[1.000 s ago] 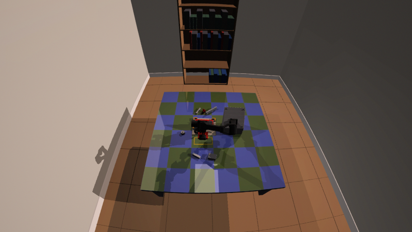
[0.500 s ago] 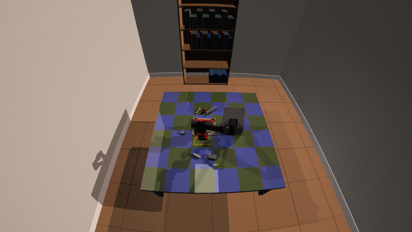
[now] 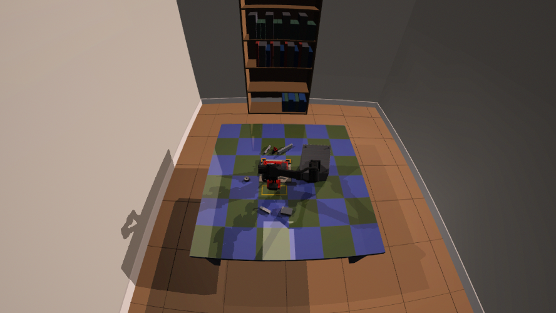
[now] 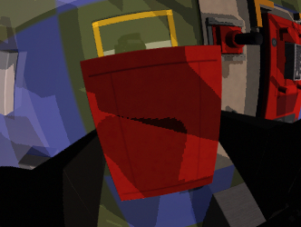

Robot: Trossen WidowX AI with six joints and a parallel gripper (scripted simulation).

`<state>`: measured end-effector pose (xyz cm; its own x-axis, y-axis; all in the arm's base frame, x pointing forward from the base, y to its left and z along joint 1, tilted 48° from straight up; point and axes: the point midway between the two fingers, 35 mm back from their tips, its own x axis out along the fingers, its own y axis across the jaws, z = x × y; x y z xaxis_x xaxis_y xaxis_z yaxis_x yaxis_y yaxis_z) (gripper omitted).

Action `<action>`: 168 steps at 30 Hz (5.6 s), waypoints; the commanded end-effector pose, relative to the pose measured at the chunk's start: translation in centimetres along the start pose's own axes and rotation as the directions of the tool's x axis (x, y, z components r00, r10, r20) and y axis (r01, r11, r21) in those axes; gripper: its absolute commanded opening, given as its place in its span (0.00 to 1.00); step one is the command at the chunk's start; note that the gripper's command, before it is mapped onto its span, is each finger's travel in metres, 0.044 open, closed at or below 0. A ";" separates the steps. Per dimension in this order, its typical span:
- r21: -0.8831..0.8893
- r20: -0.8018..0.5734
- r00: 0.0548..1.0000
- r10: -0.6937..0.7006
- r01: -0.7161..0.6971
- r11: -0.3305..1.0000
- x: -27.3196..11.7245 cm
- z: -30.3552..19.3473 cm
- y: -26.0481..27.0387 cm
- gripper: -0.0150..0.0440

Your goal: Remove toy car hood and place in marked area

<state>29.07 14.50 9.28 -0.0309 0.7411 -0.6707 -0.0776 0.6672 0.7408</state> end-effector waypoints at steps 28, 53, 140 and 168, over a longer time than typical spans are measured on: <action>0.007 -0.005 1.000 -0.001 0.001 1.000 2.0 -0.2 -0.1 0.25; 0.007 -0.005 1.000 0.001 -0.001 1.000 3.4 -0.3 0.0 0.25; 0.001 -0.003 1.000 0.012 -0.012 1.000 6.8 -0.4 0.3 0.74; 0.002 -0.009 1.000 0.007 -0.007 1.000 -0.6 -0.3 0.2 1.00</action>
<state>28.76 14.14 9.62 -0.0398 0.7420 -0.6692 -0.0706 0.6660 0.7426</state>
